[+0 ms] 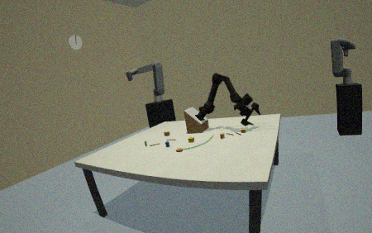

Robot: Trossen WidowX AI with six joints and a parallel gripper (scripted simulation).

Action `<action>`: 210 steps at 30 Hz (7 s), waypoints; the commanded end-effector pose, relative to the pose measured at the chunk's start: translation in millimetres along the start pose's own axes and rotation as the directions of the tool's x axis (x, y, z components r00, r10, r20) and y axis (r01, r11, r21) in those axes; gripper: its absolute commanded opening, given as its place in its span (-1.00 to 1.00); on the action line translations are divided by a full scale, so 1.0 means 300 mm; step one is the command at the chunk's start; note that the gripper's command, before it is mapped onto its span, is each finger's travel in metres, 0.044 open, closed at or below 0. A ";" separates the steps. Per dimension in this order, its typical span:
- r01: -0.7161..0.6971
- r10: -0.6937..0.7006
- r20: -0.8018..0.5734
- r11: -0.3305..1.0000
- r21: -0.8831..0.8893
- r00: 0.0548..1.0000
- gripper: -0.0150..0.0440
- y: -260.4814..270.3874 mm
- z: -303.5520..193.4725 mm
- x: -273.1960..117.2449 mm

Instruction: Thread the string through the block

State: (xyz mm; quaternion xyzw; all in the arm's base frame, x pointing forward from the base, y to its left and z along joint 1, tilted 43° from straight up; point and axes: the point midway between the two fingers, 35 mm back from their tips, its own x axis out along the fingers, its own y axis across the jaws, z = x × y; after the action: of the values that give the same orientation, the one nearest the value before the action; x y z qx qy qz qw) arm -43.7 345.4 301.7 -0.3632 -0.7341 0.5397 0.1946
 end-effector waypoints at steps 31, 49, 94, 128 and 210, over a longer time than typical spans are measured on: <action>0.117 0.745 -0.245 0.221 0.968 0.620 1.00 0.970 -0.256 -0.990; 0.402 0.741 -0.087 -0.258 0.878 0.665 1.00 1.116 0.061 -1.251; -0.454 0.742 -0.086 0.310 -0.835 0.665 1.00 1.059 0.082 -1.272; -0.454 0.742 -0.086 0.310 -0.835 0.665 0.33 1.064 0.082 -1.269; -0.452 0.745 -0.085 0.306 -0.838 0.662 -0.49 1.175 0.066 -1.171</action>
State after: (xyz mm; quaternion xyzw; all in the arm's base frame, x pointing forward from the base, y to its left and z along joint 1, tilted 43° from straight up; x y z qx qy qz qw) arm 285.7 127.5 0.4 -0.5647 -0.7213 0.2299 -0.3287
